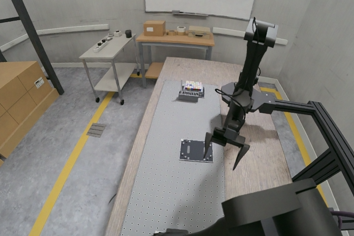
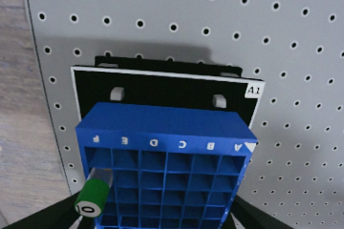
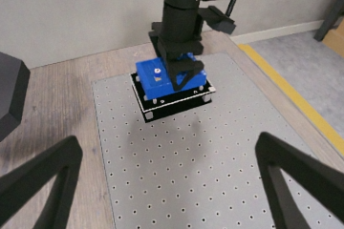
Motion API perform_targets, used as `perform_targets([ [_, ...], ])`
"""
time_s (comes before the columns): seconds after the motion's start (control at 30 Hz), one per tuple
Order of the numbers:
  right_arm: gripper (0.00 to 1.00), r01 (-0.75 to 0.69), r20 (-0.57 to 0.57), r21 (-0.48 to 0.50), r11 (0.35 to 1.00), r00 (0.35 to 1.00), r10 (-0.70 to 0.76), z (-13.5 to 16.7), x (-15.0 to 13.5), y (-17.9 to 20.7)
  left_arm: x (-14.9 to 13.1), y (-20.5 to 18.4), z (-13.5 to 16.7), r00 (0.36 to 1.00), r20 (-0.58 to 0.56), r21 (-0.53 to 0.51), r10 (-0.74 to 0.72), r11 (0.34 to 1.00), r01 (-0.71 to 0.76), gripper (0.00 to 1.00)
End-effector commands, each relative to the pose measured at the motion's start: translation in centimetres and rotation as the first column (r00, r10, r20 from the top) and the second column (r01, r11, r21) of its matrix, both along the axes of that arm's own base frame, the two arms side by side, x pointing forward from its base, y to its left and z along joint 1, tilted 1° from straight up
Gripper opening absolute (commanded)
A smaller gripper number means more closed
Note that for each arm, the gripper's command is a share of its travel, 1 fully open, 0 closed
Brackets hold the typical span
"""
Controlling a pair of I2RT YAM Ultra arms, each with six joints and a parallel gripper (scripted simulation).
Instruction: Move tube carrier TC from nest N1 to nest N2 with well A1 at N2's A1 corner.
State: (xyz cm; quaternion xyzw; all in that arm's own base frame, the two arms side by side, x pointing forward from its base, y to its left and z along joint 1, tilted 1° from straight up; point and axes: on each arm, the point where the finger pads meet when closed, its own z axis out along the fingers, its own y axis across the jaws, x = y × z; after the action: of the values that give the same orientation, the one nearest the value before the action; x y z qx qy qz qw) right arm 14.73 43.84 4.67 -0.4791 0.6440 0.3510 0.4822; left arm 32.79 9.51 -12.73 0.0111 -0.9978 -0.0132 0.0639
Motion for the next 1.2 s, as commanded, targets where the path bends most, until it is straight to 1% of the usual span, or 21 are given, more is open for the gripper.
perform_targets([
  [0.0, 1.00, -0.003, 0.014, 0.047, 0.999, 1.000, 0.002, 1.6, 0.0, 0.7, 0.3, 0.1, 0.5, 1.000, 0.007, 0.003, 0.001, 1.000, -0.001, 0.84],
  [0.13, 1.00, -0.003, 0.014, 0.047, 0.999, 1.000, 0.002, 1.6, 0.0, 0.7, 0.2, 0.1, -0.4, 1.000, 0.024, -0.007, 0.018, 1.000, -0.018, 0.84],
  [0.2, 1.00, -0.003, 0.014, 0.047, 0.999, 1.000, 0.002, 1.6, 0.0, 0.7, 0.2, 0.1, -0.4, 1.000, 0.024, -0.007, 0.018, 1.000, -0.018, 0.84],
  [0.23, 1.00, -0.003, 0.014, 0.047, 0.999, 1.000, 0.002, 1.6, 0.0, 0.7, 0.7, 0.3, -0.4, 0.999, 0.037, -0.001, 0.017, 1.000, -0.017, 0.84],
  [0.53, 1.00, -0.003, 0.014, 0.047, 0.999, 1.000, 0.002, 1.6, 0.0, 0.7, 0.8, 0.4, -2.3, 0.999, 0.033, 0.003, 0.023, 1.000, -0.023, 0.84],
  [0.67, 1.00, -0.003, 0.014, 0.047, 0.999, 1.000, 0.002, 1.6, 0.0, 0.7, 0.5, 0.1, -0.5, 1.000, 0.016, -0.002, 0.019, 1.000, -0.019, 0.84],
  [0.83, 1.00, -0.003, 0.014, 0.047, 0.999, 1.000, 0.002, 1.6, 0.0, 0.7, 0.6, 0.1, -0.5, 1.000, 0.020, -0.001, 0.019, 1.000, -0.019, 0.84],
  [0.87, 1.00, -0.003, 0.014, 0.047, 0.999, 1.000, 0.002, 1.6, 0.0, 0.7, 0.6, 0.1, -0.5, 1.000, 0.020, -0.001, 0.019, 1.000, -0.019, 0.95],
  [0.9, 1.00, -0.003, 0.014, 0.047, 0.999, 1.000, 0.002, 1.6, 0.0, 0.7, 0.6, 0.1, -0.5, 1.000, 0.022, 0.000, 0.019, 1.000, -0.019, 1.00],
  [0.97, 1.00, -0.003, 0.014, 0.047, 0.999, 1.000, 0.002, 1.6, 0.0, 0.7, 1.3, 0.1, 0.1, 0.999, 0.041, 0.004, 0.014, 1.000, -0.014, 1.00],
  [1.17, 1.00, -0.003, 0.014, 0.047, 0.999, 1.000, 0.002, 1.6, 0.0, 0.7, 2.1, -0.1, 0.9, 0.998, 0.057, 0.006, 0.010, 1.000, -0.010, 1.00],
])
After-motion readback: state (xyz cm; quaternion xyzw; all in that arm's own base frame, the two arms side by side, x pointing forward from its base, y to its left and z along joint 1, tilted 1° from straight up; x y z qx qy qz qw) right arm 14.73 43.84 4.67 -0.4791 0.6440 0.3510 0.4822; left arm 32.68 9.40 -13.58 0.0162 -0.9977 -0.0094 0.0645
